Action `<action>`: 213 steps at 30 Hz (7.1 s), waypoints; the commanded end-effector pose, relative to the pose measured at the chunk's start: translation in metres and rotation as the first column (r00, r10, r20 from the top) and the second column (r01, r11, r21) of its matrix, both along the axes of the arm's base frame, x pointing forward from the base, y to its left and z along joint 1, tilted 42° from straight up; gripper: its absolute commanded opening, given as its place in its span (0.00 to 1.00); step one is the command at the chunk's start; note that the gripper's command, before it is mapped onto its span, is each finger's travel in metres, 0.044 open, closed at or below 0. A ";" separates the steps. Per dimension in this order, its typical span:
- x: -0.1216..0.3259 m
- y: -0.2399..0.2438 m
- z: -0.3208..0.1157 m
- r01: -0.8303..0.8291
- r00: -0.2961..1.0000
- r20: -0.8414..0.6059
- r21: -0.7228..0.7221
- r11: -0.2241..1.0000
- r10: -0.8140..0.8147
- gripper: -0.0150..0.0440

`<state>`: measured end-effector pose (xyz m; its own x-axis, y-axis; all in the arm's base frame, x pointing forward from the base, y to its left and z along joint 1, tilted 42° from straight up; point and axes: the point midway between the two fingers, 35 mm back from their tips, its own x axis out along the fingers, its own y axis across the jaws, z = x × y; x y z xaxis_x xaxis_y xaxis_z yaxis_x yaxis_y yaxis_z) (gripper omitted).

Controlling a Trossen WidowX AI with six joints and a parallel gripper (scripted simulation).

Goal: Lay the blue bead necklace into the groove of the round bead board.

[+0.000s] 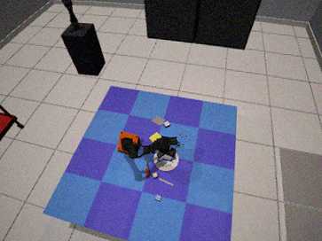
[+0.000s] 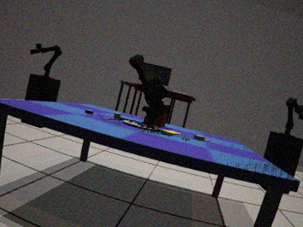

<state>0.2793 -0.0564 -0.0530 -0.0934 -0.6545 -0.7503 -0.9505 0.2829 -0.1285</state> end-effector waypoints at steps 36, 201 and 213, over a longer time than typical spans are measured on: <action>0.000 0.003 0.003 -0.003 1.000 -0.003 -0.002 1.000 0.003 0.25; -0.020 0.002 0.007 -0.078 0.994 -0.070 0.008 0.997 0.078 0.25; -0.018 -0.001 0.005 -0.075 0.995 -0.062 0.007 0.997 0.075 0.48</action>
<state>0.2607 -0.0578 -0.0484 -0.0921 -0.6578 -0.7476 -0.9753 0.2109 -0.0653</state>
